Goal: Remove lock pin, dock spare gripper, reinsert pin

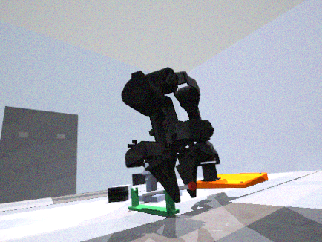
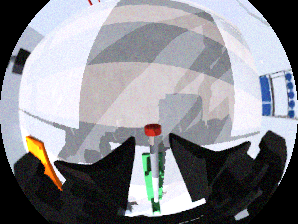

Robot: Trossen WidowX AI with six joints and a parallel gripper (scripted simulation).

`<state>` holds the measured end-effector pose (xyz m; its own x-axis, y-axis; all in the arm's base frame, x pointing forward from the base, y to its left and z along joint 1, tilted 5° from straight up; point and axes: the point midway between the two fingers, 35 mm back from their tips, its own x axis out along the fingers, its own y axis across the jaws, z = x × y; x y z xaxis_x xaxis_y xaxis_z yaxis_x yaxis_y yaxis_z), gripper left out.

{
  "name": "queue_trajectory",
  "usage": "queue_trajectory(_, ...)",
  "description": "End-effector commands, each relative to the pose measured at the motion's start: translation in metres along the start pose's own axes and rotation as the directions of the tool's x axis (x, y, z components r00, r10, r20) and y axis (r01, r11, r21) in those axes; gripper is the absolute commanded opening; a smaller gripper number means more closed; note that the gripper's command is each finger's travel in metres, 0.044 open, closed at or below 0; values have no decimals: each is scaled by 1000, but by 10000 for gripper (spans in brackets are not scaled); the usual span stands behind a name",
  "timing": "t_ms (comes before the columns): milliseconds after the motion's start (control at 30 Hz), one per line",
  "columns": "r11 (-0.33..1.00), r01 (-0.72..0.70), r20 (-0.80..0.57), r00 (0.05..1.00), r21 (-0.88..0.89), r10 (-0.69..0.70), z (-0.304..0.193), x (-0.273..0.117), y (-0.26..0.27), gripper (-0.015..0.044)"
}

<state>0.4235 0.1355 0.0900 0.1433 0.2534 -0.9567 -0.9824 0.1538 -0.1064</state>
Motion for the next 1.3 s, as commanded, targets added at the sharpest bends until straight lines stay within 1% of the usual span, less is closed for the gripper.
queue_trajectory(0, 1000, 0, 0, 1000, 0, 0, 2, -9, 0, 200)
queue_trajectory(800, 1000, -23, -10, 1000, 6, 23, 14, -72, 7, 200)
queue_trajectory(833, 1000, -24, -10, 1000, 6, 24, 12, -64, 7, 226)
queue_trajectory(967, 1000, -24, -10, 1000, 6, 24, 12, -64, 7, 331)
queue_trajectory(1033, 1000, -20, -21, 1000, 5, 20, 6, -73, 5, 279)
queue_trajectory(1167, 1000, -1, -83, 997, 0, 1, -31, -122, 0, 180)
queue_trajectory(1267, 1000, 1, -94, 996, 0, -1, -37, -131, 0, 180)
